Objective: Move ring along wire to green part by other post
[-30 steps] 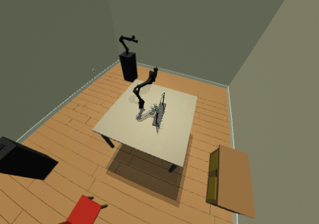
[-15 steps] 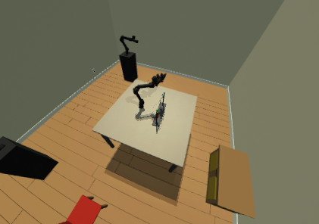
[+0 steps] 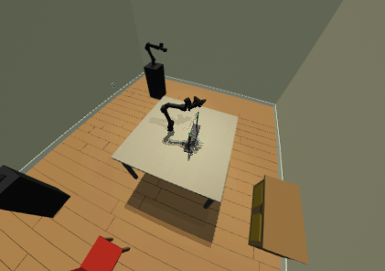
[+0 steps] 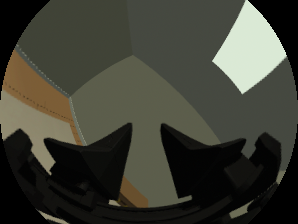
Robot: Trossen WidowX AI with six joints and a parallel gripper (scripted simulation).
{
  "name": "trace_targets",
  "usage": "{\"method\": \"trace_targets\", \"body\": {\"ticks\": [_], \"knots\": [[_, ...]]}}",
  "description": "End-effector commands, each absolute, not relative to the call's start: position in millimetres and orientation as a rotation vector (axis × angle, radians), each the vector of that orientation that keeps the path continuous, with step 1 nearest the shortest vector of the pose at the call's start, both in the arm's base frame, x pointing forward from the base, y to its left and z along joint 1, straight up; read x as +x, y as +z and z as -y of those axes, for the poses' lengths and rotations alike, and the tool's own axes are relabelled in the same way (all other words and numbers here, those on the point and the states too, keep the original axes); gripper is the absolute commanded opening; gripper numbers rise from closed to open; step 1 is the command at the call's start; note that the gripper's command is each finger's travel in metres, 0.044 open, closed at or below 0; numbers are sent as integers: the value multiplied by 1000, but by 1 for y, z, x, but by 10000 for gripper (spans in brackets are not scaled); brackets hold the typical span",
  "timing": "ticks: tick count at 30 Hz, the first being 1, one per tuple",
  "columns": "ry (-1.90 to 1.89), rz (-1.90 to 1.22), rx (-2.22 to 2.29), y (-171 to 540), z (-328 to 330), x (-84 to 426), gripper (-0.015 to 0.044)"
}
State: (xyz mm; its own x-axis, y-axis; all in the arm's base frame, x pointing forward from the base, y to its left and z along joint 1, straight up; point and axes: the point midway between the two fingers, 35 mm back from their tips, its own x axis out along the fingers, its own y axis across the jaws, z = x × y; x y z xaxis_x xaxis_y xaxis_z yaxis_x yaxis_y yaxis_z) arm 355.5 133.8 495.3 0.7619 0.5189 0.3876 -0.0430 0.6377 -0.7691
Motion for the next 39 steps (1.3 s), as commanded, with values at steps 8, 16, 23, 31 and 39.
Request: {"method": "trace_targets", "body": {"ticks": [8, 16, 23, 31, 39], "knots": [[123, 466, -832, 484, -19, 392, 160], [-15, 347, -826, 461, 67, 400, 160], [-58, 219, -798, 395, 133, 405, 160], [-111, 186, -736, 374, 181, 389, 160], [-181, 176, -616, 353, 241, 348, 160]]}}
